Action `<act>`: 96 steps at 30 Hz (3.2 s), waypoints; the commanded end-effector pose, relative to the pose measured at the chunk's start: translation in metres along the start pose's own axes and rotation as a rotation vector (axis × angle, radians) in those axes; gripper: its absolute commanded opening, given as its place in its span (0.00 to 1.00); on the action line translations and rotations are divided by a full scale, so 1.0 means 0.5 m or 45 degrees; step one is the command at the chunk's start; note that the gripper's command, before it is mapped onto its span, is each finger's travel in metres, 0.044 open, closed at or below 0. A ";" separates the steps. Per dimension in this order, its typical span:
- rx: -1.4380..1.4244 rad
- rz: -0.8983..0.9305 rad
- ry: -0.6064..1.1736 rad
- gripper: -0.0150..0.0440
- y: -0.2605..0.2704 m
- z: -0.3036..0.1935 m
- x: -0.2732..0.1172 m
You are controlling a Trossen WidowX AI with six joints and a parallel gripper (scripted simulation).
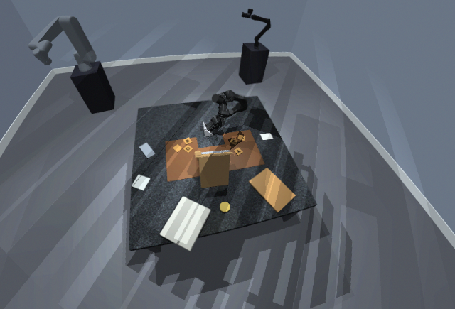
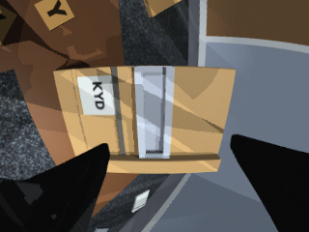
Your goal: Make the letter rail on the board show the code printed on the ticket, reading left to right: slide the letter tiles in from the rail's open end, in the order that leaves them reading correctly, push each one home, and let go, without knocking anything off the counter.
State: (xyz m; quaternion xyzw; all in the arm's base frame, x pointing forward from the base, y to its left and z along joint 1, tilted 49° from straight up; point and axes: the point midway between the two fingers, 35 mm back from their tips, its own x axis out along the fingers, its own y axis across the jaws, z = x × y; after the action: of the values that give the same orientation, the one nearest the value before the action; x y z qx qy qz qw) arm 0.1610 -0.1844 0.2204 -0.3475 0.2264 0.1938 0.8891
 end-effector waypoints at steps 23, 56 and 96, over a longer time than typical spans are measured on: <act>2.165 0.346 0.495 0.83 0.099 -0.270 0.153; 4.163 -0.257 1.906 0.83 0.336 -0.450 0.290; 4.342 -0.572 2.192 0.83 0.423 -0.470 0.354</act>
State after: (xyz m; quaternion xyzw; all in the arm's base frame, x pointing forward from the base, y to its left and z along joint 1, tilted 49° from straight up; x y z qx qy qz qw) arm 0.1365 -0.1747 -0.1398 -0.7526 -0.4201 0.4993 0.0883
